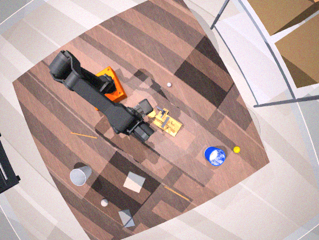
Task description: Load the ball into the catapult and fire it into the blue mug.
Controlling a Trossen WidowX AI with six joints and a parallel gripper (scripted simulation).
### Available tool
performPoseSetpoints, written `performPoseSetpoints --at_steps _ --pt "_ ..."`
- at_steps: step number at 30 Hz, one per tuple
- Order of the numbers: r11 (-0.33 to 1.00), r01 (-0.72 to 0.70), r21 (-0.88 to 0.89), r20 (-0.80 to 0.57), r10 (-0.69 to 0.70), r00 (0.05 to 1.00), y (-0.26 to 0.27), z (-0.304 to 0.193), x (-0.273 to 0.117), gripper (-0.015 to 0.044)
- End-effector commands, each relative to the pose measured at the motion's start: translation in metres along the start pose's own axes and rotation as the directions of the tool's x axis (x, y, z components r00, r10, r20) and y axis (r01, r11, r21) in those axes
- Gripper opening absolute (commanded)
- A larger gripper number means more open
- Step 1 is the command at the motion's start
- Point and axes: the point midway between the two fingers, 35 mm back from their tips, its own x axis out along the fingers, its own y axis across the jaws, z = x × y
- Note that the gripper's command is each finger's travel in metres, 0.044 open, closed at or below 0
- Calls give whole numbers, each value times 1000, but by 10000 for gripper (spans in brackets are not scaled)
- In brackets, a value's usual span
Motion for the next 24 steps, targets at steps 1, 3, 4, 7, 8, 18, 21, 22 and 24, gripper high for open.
performPoseSetpoints --at_steps 1,3,4,7,8,18,21,22,24 --pt "998 3 -59 -31 -5 1000 9 6 0 0" --pt "996 6 -87 -48 -11 999 14 9 2 0" --pt "995 8 -101 -57 -14 998 16 11 2 0" --pt "990 11 -143 -83 -23 996 23 15 5 0" --pt "988 12 -156 -92 -27 995 26 16 6 0" --pt "958 15 -285 -171 -66 983 53 28 17 0" --pt "946 14 -323 -193 -81 978 61 31 21 0" --pt "942 14 -335 -201 -86 976 64 32 23 0" --pt "933 13 -360 -215 -96 972 69 34 26 0"
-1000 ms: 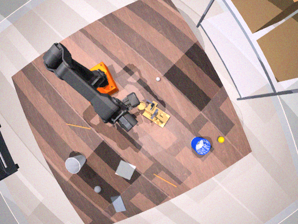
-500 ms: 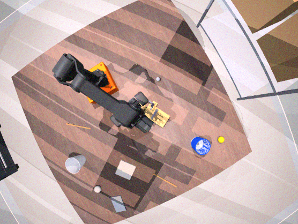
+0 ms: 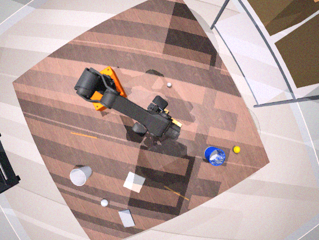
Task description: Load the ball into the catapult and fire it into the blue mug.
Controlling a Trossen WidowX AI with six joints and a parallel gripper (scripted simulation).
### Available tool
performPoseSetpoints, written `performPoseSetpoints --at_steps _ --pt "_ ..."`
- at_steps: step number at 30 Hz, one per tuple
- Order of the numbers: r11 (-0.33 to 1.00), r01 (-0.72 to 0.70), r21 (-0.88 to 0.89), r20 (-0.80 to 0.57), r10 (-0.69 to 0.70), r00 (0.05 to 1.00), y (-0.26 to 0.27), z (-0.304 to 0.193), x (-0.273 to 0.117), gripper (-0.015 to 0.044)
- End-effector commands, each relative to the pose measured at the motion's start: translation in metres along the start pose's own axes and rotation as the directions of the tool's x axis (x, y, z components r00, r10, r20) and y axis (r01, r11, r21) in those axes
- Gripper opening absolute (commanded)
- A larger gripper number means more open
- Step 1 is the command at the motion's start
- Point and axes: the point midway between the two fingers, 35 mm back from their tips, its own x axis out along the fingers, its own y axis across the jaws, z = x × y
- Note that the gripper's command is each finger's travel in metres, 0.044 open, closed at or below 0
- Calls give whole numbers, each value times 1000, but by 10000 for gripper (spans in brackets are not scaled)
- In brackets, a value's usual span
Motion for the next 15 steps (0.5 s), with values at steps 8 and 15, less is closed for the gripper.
performPoseSetpoints --at_steps 8,15 --pt "996 11 -88 -52 -15 999 16 12 8 0" --pt "996 11 -87 -52 -15 999 16 16 21 0"
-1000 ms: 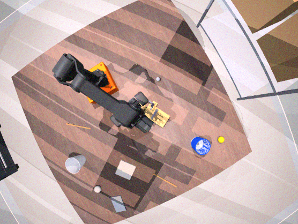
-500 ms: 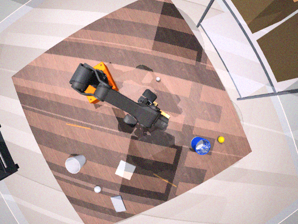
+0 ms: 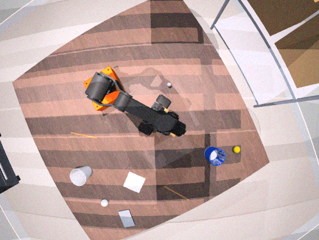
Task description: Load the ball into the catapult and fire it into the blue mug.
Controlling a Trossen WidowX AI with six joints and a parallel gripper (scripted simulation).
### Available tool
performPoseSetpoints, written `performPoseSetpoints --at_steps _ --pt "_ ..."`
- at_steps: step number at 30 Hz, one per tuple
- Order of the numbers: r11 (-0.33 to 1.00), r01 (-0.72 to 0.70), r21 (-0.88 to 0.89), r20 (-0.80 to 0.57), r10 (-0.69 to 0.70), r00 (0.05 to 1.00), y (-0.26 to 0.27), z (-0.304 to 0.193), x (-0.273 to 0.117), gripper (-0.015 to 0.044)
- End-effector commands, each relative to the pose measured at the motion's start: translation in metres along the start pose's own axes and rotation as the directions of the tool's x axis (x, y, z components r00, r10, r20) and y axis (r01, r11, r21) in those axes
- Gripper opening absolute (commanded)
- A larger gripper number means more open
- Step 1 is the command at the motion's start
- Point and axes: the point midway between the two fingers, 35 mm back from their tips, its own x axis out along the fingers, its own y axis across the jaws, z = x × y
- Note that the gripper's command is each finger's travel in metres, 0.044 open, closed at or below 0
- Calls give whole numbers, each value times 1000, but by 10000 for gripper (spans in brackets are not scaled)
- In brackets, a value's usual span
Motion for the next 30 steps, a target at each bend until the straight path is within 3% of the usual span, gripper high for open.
performPoseSetpoints --at_steps 1,18,27,30 --pt "1000 -2 -7 -4 2 1000 1 1 5 0" --pt "1000 -1 -2 -1 1 1000 1 5 14 0" --pt "1000 -1 -2 -1 1 1000 1 5 14 236" --pt "1000 -1 -3 -3 1 1000 1 0 -13 315"
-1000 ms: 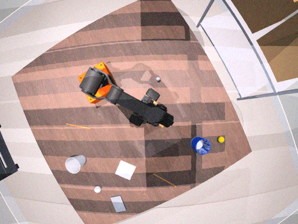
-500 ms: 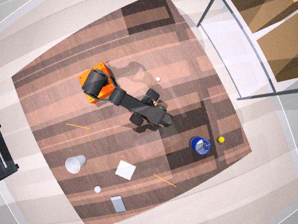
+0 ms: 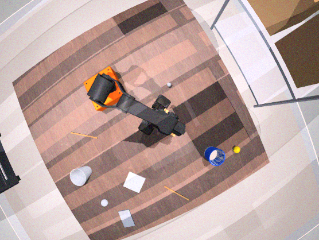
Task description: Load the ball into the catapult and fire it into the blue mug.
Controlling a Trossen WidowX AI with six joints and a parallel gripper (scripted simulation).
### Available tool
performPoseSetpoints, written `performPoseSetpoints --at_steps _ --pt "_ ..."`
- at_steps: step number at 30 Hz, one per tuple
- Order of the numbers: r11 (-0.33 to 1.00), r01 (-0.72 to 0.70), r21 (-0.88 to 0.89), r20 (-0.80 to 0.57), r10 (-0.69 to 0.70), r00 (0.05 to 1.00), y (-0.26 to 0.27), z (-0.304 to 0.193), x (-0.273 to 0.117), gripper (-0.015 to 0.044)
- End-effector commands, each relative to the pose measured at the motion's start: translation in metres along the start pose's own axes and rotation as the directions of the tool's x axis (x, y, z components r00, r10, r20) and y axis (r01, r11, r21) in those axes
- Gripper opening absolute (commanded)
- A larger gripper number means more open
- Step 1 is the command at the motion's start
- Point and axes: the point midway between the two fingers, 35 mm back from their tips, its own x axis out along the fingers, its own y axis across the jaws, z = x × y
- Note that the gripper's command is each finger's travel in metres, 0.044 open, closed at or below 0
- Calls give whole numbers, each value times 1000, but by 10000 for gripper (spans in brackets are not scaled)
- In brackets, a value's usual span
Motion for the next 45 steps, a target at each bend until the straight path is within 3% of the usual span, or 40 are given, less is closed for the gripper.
performPoseSetpoints --at_steps 1,5,9,20,35,38,45 --pt "1000 -1 -1 14 1 1000 1 -8 -40 341" --pt "1000 -2 -4 9 2 1000 0 -35 -97 440" --pt "1000 -2 -9 36 2 999 -1 -19 -85 440" --pt "998 -6 -59 383 29 923 2 78 -143 440" --pt "996 46 -77 793 33 608 -7 186 -259 440" --pt "996 58 -73 840 30 542 -10 197 -279 440" --pt "996 59 -73 843 30 538 -10 198 -281 440"
